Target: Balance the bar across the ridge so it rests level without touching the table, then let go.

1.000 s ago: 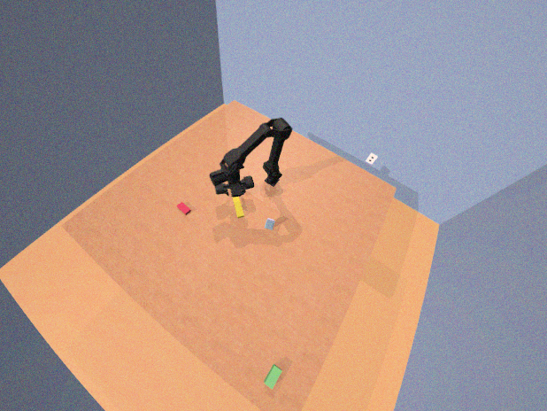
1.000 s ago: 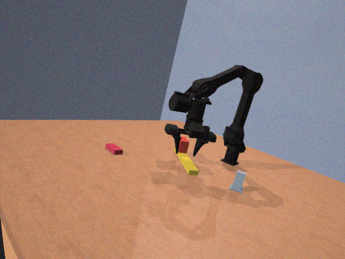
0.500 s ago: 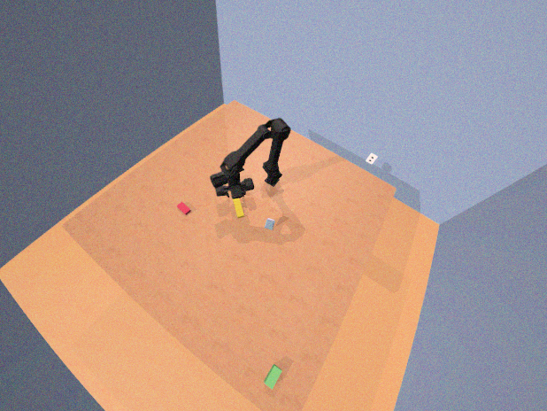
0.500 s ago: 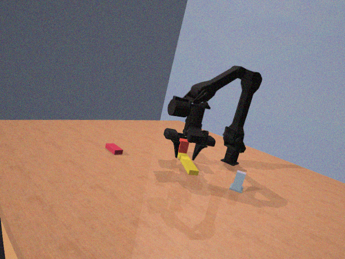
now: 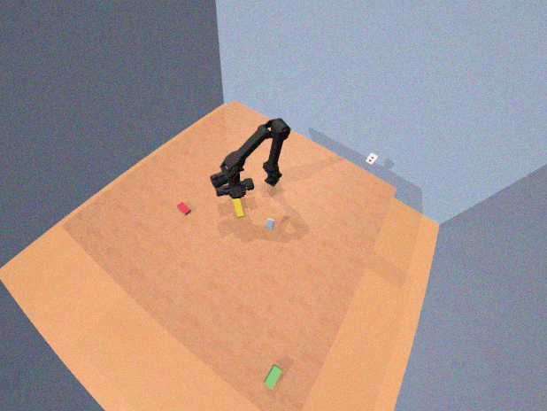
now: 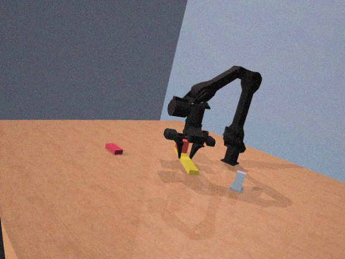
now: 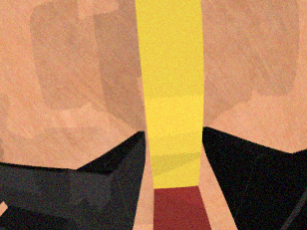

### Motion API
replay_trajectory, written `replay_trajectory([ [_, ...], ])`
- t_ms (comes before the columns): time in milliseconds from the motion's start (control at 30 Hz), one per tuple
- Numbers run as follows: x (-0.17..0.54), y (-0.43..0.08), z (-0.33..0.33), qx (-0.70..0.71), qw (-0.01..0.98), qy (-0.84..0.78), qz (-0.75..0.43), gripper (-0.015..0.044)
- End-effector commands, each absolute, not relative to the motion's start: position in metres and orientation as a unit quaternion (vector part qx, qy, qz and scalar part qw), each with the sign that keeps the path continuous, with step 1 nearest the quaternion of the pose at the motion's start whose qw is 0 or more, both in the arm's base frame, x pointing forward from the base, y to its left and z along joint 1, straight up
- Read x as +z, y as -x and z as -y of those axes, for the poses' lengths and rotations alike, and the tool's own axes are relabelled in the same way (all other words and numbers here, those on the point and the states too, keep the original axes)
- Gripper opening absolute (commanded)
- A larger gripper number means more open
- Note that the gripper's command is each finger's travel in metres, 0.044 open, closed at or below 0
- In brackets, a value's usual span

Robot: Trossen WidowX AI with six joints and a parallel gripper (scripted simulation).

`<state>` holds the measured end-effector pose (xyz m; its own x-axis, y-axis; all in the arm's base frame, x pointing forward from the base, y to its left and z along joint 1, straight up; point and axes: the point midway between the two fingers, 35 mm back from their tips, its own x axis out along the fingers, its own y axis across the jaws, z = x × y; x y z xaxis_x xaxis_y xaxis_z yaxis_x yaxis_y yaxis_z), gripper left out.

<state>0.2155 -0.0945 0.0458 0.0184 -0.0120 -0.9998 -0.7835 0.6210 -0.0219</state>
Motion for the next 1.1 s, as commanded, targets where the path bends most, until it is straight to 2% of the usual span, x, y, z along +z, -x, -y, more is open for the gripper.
replay_trajectory([
  [0,0.046,-0.215,0.094,0.301,0.641,0.314,-0.633,0.0118],
  [167,0.046,-0.215,0.094,0.301,0.641,0.314,-0.633,0.0085],
  [267,0.049,-0.216,0.095,0.301,0.641,0.314,-0.633,0.0006],
  [300,0.052,-0.217,0.095,0.301,0.641,0.314,-0.632,0.0000],
  [1067,0.110,-0.220,0.096,0.302,0.641,0.315,-0.631,0.0000],
])
